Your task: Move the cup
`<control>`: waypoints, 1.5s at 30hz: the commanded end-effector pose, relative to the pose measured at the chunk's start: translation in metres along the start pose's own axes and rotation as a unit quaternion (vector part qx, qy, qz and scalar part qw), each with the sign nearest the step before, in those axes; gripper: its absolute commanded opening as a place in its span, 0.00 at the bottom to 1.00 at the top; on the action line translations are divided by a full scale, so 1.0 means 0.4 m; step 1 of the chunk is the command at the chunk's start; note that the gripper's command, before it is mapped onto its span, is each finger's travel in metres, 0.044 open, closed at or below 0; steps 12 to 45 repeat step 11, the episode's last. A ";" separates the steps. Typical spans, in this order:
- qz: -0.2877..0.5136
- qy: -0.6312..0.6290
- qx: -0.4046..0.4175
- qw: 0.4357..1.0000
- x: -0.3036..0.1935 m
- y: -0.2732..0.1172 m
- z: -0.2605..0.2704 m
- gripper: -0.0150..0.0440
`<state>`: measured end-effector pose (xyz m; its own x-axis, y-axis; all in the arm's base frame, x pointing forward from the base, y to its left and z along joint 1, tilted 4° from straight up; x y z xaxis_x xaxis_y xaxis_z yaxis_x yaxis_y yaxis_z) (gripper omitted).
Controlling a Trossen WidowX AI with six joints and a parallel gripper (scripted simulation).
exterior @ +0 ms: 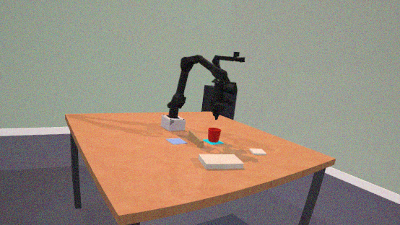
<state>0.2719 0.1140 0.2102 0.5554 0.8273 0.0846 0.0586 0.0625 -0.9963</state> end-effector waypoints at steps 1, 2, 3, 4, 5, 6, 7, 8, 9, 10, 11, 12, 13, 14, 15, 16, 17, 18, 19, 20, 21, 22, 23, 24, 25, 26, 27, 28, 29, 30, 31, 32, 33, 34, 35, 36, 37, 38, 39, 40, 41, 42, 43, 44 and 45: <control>-0.002 0.001 -0.004 1.000 -0.001 -0.041 0.002 1.00; -0.002 0.001 -0.004 1.000 -0.001 -0.047 0.003 1.00; -0.002 0.001 -0.004 1.000 -0.001 -0.051 0.004 1.00; -0.002 0.001 -0.004 1.000 -0.001 -0.053 0.004 1.00; -0.002 0.001 -0.004 1.000 -0.001 -0.053 0.005 1.00; -0.002 0.001 -0.004 1.000 0.000 -0.053 0.005 1.00; -0.003 -0.001 -0.002 1.000 0.000 -0.042 0.004 1.00; -0.003 -0.001 -0.002 1.000 0.000 -0.042 0.004 1.00; -0.003 -0.001 -0.002 1.000 0.000 -0.042 0.004 1.00; -0.003 -0.001 -0.002 1.000 0.000 -0.042 0.004 1.00; -0.003 -0.001 -0.002 1.000 0.000 -0.042 0.004 1.00; -0.003 -0.001 -0.002 1.000 0.000 -0.042 0.004 1.00; -0.003 -0.001 -0.002 1.000 0.000 -0.042 0.004 1.00; -0.003 -0.001 -0.002 1.000 0.000 -0.042 0.004 1.00; -0.003 -0.001 -0.002 1.000 0.000 -0.042 0.004 1.00; -0.003 -0.001 -0.002 1.000 0.000 -0.042 0.004 1.00; -0.003 -0.001 -0.002 1.000 0.000 -0.042 0.004 1.00; -0.003 -0.001 -0.002 1.000 0.000 -0.042 0.004 1.00; -0.003 -0.001 -0.002 1.000 0.000 -0.042 0.004 1.00; -0.003 -0.001 -0.002 1.000 0.000 -0.042 0.004 1.00; -0.003 -0.001 -0.002 1.000 0.000 -0.042 0.004 1.00; -0.003 -0.001 -0.002 1.000 0.000 -0.042 0.004 1.00; -0.003 -0.001 -0.002 1.000 0.000 -0.042 0.004 1.00; -0.003 -0.001 -0.002 1.000 0.000 -0.042 0.004 1.00; -0.003 -0.001 -0.002 1.000 0.000 -0.042 0.004 1.00; -0.003 -0.001 -0.002 1.000 0.000 -0.042 0.004 1.00; -0.003 -0.001 -0.002 1.000 0.000 -0.042 0.004 1.00; -0.003 -0.001 -0.002 1.000 0.000 -0.042 0.004 1.00; -0.003 -0.001 -0.002 1.000 0.000 -0.042 0.004 1.00; -0.003 -0.001 -0.002 1.000 0.000 -0.042 0.004 1.00; -0.003 -0.001 -0.002 1.000 0.000 -0.042 0.004 1.00; -0.003 -0.001 -0.002 1.000 0.000 -0.042 0.004 1.00; -0.003 -0.001 -0.002 1.000 0.000 -0.042 0.004 1.00; -0.003 -0.001 -0.002 1.000 0.000 -0.042 0.004 1.00; -0.003 -0.001 -0.002 1.000 0.000 -0.042 0.004 1.00; -0.003 -0.001 -0.002 1.000 0.000 -0.042 0.004 1.00; -0.003 -0.001 -0.002 1.000 0.000 -0.042 0.004 1.00; -0.003 -0.001 -0.002 1.000 0.000 -0.042 0.004 1.00; -0.003 -0.001 -0.002 1.000 0.000 -0.042 0.004 1.00; -0.003 -0.001 -0.002 1.000 0.000 -0.042 0.004 1.00; -0.003 -0.001 -0.002 1.000 0.000 -0.042 0.004 1.00; -0.003 -0.001 -0.002 1.000 0.000 -0.042 0.004 1.00; -0.003 -0.001 -0.002 1.000 0.000 -0.042 0.004 1.00; -0.003 -0.001 -0.002 1.000 0.000 -0.042 0.004 1.00; -0.003 -0.001 -0.002 1.000 0.000 -0.042 0.004 1.00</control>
Point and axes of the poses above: the point midway between the two fingers, 35 mm back from their tips, its own y axis out along the fingers, its own z axis across the jaws, x = y × z, the point moved 9 cm from there along -y, back along the fingers, and after that the axes turned 5 degrees about y, right-handed, at the moved point
